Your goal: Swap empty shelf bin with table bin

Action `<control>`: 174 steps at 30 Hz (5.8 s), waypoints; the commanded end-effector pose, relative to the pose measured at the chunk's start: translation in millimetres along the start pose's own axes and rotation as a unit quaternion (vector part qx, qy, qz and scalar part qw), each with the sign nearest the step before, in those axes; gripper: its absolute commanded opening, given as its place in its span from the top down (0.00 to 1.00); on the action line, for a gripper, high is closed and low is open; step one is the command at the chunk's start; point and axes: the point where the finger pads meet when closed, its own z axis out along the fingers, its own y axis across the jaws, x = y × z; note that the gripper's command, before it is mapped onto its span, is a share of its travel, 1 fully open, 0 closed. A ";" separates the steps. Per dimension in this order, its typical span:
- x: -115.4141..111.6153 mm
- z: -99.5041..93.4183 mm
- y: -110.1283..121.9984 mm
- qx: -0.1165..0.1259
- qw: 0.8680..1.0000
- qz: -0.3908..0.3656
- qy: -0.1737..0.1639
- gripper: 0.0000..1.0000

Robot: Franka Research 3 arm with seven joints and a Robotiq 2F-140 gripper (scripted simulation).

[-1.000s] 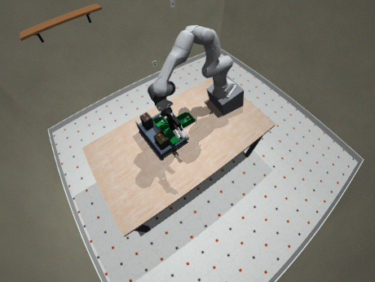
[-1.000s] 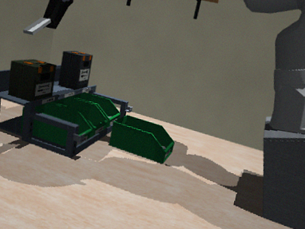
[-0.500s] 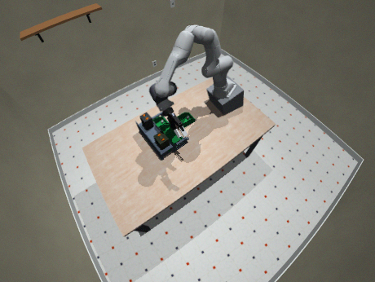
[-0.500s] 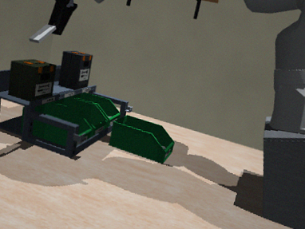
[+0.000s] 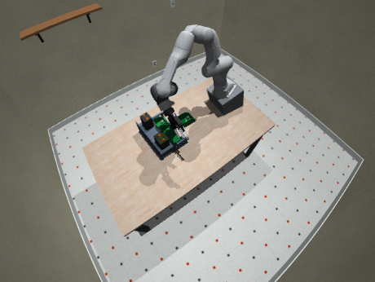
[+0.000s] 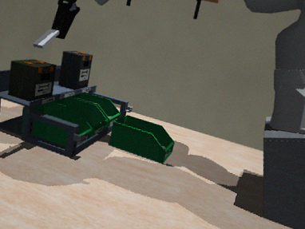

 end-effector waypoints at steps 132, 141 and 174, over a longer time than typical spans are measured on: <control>73.5 -19.4 -136.0 0.174 0.985 0.001 -0.001 0.00; 78.8 -23.2 -144.8 0.186 0.983 0.001 -0.001 0.00; 94.1 -36.0 -169.6 0.220 0.975 0.001 -0.001 0.00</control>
